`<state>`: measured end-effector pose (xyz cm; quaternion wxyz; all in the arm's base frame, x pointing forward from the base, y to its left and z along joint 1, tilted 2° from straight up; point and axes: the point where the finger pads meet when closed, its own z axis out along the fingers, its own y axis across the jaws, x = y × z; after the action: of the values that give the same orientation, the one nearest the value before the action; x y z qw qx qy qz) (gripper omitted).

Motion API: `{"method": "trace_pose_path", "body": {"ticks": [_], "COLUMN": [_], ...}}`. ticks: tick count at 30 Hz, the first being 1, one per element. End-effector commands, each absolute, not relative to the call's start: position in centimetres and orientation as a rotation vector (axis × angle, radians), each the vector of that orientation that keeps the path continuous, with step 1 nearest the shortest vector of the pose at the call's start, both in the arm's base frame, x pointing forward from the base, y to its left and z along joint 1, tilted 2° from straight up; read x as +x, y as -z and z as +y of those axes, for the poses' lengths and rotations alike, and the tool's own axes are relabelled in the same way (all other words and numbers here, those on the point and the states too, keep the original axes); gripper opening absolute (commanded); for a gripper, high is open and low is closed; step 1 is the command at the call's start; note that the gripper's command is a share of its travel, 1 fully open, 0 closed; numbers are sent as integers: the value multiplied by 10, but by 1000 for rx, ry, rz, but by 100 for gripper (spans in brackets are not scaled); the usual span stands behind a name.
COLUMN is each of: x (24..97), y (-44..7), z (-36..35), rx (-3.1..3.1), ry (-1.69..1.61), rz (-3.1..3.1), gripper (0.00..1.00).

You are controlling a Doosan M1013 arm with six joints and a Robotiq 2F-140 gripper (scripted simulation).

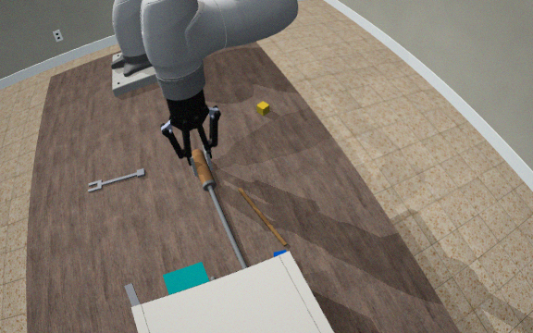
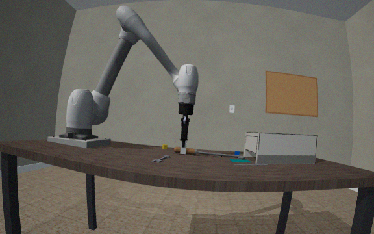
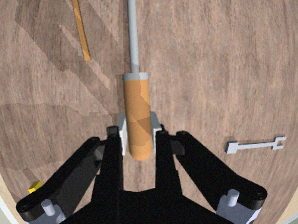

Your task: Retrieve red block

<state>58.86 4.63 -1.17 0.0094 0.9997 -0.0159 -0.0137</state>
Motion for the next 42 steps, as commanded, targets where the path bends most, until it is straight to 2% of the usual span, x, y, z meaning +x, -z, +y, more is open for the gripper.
{"method": "trace_pose_path", "body": {"ticks": [1,42], "x": [590,665], "y": [12,15], "z": [49,46], "rx": [3125,3125], "ry": [51,51], "rz": [-57,-57], "gripper": [0,0]}}
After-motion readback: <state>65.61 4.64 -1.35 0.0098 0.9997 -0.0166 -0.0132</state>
